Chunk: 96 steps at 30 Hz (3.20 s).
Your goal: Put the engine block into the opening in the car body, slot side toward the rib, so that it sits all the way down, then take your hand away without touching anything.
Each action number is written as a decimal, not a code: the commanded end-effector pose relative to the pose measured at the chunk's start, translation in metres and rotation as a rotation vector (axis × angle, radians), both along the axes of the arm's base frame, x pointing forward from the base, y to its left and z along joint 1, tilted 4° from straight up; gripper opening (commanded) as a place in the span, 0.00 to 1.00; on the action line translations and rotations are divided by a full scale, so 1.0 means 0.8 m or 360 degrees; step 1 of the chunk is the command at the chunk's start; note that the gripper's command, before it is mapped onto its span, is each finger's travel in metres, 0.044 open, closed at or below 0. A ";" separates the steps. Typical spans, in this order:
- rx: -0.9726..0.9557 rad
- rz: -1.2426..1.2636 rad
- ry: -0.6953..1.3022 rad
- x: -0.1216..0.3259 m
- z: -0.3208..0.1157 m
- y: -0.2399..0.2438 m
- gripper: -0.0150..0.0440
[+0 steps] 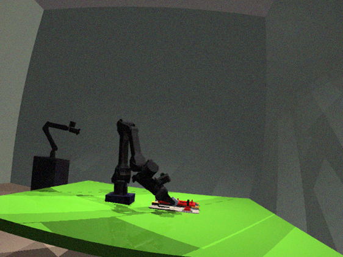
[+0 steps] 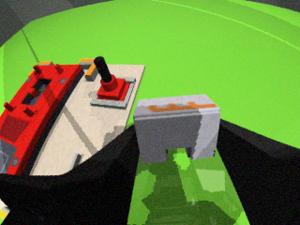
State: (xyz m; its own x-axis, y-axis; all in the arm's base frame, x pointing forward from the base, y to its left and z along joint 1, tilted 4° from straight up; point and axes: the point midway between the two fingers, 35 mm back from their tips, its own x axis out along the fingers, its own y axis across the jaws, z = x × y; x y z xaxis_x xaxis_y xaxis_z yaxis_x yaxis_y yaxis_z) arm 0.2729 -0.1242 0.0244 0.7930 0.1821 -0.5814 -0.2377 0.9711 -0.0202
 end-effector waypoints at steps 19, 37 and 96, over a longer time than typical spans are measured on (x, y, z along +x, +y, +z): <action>0.0002 0.0008 -0.0004 -0.004 -0.058 0.000 0.25; 0.0002 0.0008 -0.0005 0.001 -0.051 -0.001 0.25; 0.0000 0.0008 -0.0001 -0.034 -0.006 -0.009 1.00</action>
State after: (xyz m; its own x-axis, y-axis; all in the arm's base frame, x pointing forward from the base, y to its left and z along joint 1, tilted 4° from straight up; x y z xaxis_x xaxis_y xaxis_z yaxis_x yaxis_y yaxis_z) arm 0.2474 -0.1305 0.0155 0.7910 0.1836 -0.5837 -0.2383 0.9710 -0.0175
